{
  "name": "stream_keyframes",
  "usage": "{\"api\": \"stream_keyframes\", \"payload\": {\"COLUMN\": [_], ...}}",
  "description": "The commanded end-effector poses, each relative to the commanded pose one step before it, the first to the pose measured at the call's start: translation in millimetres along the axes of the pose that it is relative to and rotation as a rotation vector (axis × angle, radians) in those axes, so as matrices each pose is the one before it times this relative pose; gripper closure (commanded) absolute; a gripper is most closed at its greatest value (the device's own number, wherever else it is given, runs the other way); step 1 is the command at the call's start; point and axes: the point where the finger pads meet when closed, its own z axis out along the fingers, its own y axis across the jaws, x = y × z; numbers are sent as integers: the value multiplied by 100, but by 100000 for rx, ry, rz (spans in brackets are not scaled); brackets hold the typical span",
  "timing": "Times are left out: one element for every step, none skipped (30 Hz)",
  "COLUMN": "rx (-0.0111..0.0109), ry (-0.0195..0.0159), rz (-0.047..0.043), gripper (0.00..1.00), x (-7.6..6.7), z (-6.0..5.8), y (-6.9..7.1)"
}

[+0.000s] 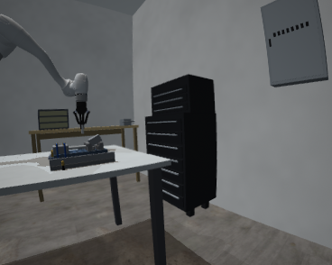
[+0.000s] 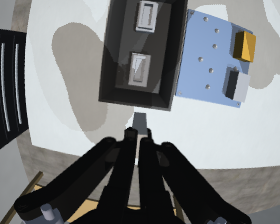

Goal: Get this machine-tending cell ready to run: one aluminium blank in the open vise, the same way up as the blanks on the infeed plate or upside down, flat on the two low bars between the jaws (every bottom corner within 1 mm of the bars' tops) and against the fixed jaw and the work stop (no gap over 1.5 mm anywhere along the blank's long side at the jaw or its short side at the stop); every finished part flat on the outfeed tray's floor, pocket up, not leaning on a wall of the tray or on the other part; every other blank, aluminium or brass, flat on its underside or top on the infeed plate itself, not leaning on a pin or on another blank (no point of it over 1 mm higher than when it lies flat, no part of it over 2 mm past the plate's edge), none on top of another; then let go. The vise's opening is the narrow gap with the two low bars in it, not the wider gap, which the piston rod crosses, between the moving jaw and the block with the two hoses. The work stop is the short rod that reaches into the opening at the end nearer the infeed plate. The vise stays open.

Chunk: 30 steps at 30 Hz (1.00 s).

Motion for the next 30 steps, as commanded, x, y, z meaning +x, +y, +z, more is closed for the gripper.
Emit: {"api": "stream_keyframes", "payload": {"rx": [5, 0, 0, 0, 0, 0, 0, 0, 0, 0, 0, 0, 0, 0, 0, 0, 0, 0, 0, 0, 0, 0, 0, 0, 0, 0, 0, 0, 0, 0], "ry": [-15, 0, 0, 0, 0, 0, 0, 0, 0, 0, 0, 0, 0, 0, 0, 0, 0, 0, 0, 0, 0, 0, 0, 0, 0, 0, 0, 0, 0, 0], "rz": [-5, 0, 0, 0, 0, 0, 0, 0, 0, 0, 0, 0, 0, 0, 0, 0, 0, 0, 0, 0, 0, 0, 0, 0, 0, 0, 0, 0, 0, 0], "gripper": [100, 100, 100, 100, 100, 100, 100, 100, 100, 100, 100, 100, 100, 100, 100, 100, 100, 100, 100, 100, 100, 100, 100, 100, 100, 100, 100, 100, 100, 100], "x": [-6, -2, -2, -2, -2, -1, -1, -1, -1, -1, -1, 0, 0, 0, 0, 0, 0, 0, 0, 0, 0, 0, 0, 0, 0, 0, 0, 0, 0, 0], "z": [404, 123, 113, 103, 93, 83, 73, 64, 54, 45, 36, 0, 0, 28, 21, 15, 9, 5, 2, 0, 0, 0, 0, 0, 0, 0, 0, 0, 0, 0], "y": [-5, -3, -3, -3, -3, -2, -2, -2, -1, -1, -1, 0, 0, -1, -1, 0, 0, 0, 0, 0, 0, 0, 0, 0, 0, 0, 0, 0, 0, 0]}}
